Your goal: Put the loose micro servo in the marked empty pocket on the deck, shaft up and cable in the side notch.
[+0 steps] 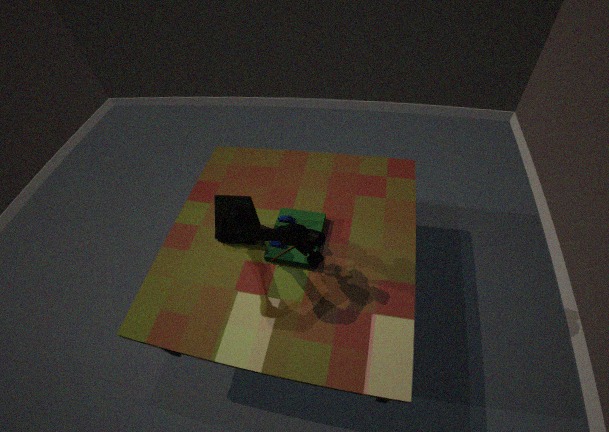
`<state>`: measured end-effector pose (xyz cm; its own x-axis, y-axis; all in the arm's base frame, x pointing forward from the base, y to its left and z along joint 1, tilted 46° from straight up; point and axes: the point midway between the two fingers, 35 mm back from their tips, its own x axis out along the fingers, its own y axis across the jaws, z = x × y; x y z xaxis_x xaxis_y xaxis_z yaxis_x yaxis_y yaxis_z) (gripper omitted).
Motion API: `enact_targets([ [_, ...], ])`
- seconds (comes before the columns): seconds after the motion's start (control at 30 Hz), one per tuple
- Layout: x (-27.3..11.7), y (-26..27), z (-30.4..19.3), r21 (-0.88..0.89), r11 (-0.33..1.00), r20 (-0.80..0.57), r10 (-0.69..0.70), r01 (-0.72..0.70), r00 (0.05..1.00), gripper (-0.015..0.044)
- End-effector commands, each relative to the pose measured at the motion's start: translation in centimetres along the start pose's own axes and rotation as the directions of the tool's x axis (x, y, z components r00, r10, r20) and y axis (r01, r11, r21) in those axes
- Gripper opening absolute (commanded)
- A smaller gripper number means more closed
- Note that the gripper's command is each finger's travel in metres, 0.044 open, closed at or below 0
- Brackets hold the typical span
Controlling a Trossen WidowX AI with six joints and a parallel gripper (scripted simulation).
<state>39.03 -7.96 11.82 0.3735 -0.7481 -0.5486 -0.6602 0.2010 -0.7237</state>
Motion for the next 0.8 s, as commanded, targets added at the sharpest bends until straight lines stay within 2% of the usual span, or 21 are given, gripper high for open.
enact_targets([
  [0.0,-3.2,5.9,3.2,0.061,0.988,0.032,0.142,-0.143,0.989,0.044],
  [0.3,-7.2,11.5,3.5,0.132,0.96,-0.04,0.253,-0.246,0.967,0.044],
  [0.6,-7.2,11.5,3.5,0.132,0.96,-0.04,0.253,-0.246,0.967,0.044],
  [0.77,-5.5,11.9,3.5,0.132,0.96,-0.041,0.252,-0.245,0.967,0.044],
])
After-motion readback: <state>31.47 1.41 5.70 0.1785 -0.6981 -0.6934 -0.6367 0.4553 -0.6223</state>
